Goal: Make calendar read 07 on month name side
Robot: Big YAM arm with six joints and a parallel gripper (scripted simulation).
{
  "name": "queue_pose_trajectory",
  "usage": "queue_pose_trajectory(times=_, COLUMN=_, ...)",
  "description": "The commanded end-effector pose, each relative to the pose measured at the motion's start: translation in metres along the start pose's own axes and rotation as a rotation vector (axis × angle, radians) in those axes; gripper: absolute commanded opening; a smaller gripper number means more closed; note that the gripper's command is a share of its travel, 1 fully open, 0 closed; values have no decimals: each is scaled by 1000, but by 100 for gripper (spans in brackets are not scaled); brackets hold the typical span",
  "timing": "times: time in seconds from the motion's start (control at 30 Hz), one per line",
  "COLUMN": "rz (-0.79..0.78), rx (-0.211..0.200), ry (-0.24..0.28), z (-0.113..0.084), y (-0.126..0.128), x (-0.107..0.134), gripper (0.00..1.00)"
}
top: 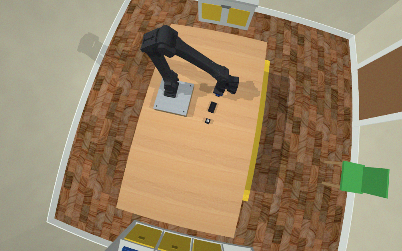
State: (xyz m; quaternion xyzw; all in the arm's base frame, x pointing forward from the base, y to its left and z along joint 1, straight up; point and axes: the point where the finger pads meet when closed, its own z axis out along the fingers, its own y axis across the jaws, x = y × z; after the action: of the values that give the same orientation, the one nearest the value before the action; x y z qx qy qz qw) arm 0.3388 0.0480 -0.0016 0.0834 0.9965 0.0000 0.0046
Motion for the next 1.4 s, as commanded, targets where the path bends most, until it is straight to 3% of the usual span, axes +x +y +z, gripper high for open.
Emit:
queue_pose_trajectory(times=0.0, rz=9, rx=-4, ry=-20, z=-3, y=0, x=-10, gripper=47)
queue_pose_trajectory(times=1.37, rz=3, rx=-6, ry=-26, z=-5, y=-1, x=-10, gripper=47)
